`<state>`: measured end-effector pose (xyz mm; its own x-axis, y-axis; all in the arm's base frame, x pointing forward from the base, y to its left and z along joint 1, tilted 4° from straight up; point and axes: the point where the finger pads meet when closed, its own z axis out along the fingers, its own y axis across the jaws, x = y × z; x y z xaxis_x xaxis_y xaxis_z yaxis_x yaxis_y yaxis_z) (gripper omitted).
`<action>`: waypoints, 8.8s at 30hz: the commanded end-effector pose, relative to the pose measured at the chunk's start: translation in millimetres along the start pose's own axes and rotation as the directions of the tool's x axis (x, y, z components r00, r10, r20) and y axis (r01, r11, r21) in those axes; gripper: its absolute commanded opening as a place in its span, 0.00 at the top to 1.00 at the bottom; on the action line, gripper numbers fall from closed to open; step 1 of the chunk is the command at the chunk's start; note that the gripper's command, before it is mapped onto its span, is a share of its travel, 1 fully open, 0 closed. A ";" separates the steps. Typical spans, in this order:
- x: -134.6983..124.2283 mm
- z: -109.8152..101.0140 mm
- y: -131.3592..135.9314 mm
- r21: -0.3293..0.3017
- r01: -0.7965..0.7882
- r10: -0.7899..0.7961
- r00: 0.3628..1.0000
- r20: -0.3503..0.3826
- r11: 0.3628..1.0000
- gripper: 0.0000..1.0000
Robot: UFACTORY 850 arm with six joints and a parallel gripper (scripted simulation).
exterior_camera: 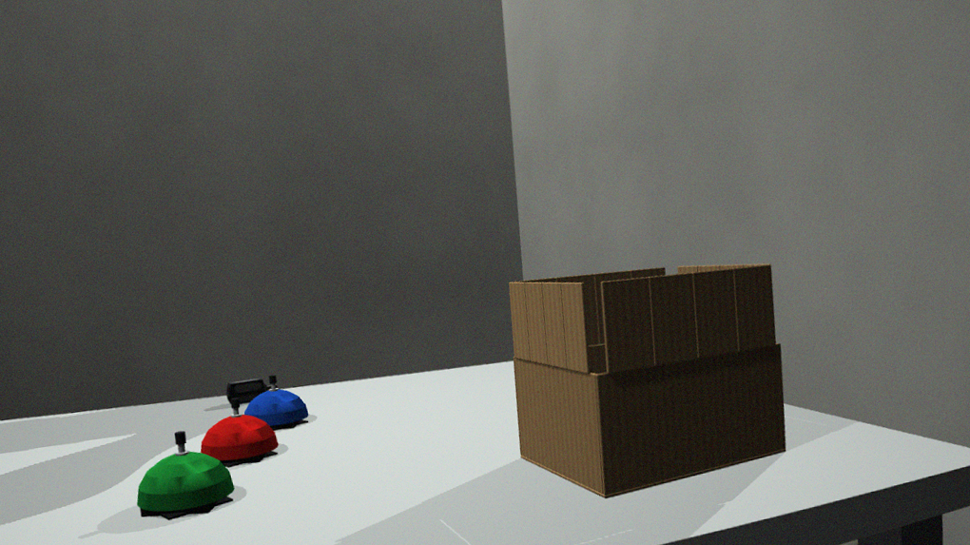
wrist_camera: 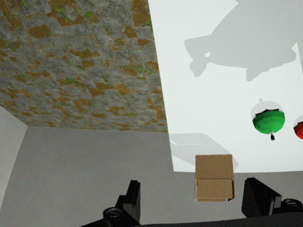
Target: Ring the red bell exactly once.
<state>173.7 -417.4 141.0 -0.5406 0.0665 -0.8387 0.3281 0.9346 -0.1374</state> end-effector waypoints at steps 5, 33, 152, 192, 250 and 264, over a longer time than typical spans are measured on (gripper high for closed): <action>1.9 92.9 5.0 -0.098 0.248 -0.264 0.939 -0.219 0.964 0.00; -48.7 235.1 134.5 -0.496 0.566 -0.749 0.556 -0.360 0.658 0.00; -96.2 248.5 412.6 -0.858 0.491 -0.985 0.146 -0.092 0.153 1.00; -87.5 253.8 413.5 -0.858 0.491 -0.985 0.146 -0.092 0.153 1.00; -44.2 280.3 417.8 -0.858 0.491 -0.985 0.146 -0.092 0.153 1.00; -35.8 285.3 418.5 -0.858 0.491 -0.985 0.146 -0.092 0.153 1.00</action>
<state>550.4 -128.0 -34.7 -0.4732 -0.8787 0.0625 -0.8796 0.4753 0.0218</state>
